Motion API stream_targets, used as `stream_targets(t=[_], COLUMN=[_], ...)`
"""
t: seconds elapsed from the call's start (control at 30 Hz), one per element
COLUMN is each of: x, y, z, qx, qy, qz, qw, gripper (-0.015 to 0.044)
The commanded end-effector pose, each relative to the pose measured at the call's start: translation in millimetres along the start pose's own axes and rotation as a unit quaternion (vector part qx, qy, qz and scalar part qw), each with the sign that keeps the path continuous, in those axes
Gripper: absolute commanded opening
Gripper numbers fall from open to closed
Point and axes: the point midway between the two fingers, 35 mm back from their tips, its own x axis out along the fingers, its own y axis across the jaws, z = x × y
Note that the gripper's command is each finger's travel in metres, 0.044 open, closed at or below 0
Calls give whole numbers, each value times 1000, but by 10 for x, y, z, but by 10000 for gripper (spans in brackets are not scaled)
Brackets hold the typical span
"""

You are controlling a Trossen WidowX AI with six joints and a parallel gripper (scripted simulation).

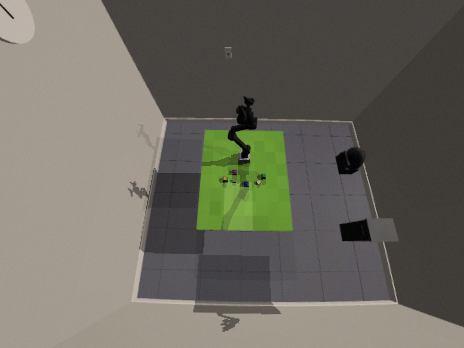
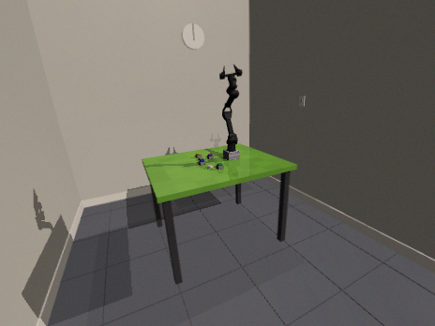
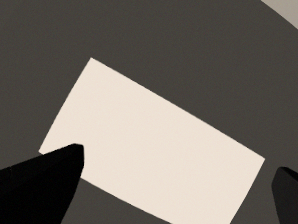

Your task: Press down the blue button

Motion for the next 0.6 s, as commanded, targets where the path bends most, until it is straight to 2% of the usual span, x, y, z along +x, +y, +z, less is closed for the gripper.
stream_targets(t=[0.0,0.07,0.13,0.3,0.57], x=[-11,-104,-260,-544,-1385], y=[9,64,153,149,-274], z=[-32,-297,-799,-1420,-2514], qx=[-1,-8,-40,-82,-168], qy=[4,39,118,219,424], qz=[1,11,41,69,89], qw=[1000,999,991,970,886], gripper=[400,400,400,400,400])
